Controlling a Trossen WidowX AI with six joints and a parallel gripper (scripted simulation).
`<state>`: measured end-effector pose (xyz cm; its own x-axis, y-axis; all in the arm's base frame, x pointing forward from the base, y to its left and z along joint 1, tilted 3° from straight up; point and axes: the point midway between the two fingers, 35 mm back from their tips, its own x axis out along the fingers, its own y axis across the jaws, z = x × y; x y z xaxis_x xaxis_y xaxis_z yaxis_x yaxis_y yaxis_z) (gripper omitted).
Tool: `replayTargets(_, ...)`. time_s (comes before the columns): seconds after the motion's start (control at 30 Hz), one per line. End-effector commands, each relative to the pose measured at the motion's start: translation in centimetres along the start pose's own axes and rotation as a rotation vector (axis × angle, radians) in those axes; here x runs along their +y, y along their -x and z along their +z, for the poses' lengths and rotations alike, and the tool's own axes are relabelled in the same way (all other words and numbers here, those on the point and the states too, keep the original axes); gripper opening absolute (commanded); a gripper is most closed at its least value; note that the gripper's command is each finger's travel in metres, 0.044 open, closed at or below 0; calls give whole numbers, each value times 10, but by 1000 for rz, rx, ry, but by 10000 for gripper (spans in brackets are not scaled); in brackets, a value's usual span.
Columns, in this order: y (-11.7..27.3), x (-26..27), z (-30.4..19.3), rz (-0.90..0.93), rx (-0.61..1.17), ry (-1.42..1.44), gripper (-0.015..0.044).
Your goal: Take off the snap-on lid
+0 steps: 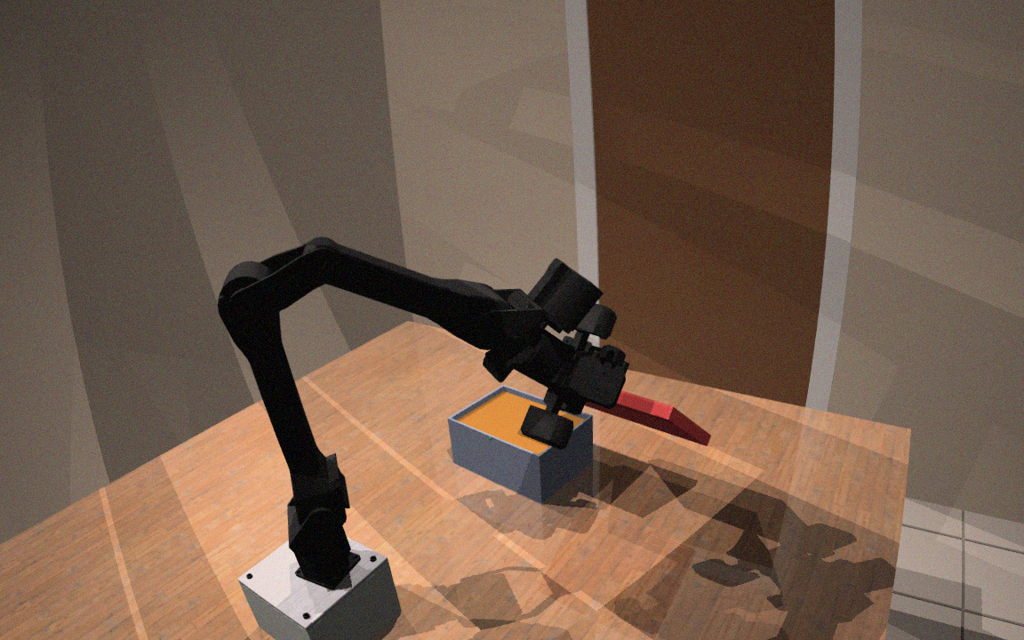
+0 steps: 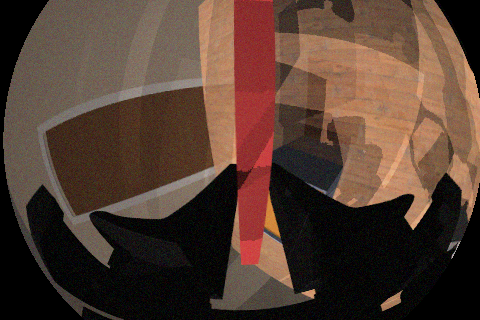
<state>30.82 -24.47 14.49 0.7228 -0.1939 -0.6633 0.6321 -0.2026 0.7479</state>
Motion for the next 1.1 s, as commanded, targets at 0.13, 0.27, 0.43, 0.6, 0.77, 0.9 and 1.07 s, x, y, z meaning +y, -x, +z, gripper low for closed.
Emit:
replayTargets(0.13, 3, 3, 18, 13, 0, 7, 0)
replayTargets(0.27, 4, 2, 26, 12, -1, 8, 0)
replayTargets(0.43, 5, 2, 36, 12, -1, 8, 0)
replayTargets(0.6, 6, 1, 46, 12, -2, 9, 0)
replayTargets(0.77, 7, 0, 56, 12, -2, 10, 0)
replayTargets(0.9, 8, -1, 64, 12, -3, 10, 0)
replayTargets(1.07, 9, -1, 74, 12, -3, 11, 0)
